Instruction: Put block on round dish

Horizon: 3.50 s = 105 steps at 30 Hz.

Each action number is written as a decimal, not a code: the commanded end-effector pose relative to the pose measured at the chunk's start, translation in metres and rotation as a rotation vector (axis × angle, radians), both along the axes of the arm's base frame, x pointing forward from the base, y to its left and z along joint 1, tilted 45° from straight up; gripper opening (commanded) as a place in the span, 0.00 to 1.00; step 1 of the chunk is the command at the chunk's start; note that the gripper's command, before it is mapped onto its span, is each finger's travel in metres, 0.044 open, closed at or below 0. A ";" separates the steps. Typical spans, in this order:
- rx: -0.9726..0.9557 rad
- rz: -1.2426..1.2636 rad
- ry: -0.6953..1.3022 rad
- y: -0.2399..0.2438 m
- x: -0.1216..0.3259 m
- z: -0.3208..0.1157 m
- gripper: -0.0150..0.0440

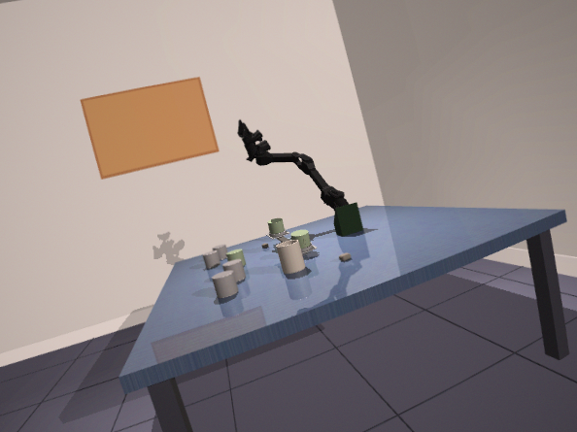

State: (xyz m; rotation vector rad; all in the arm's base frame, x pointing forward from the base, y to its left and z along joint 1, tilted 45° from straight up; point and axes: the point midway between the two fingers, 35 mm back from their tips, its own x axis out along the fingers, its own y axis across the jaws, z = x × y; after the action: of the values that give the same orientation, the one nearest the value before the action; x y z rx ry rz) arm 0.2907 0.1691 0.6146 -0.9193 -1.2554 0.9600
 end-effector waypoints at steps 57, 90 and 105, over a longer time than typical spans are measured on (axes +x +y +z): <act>0.280 -0.356 1.775 0.133 0.054 -0.255 1.00; 0.031 -1.490 1.811 0.038 -0.090 -0.478 1.00; -0.091 -1.795 1.299 -0.044 -0.129 -0.491 1.00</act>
State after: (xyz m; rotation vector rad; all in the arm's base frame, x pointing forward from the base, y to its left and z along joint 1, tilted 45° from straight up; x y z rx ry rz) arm 0.1662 0.1413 0.1221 -0.7063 0.8577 -0.0217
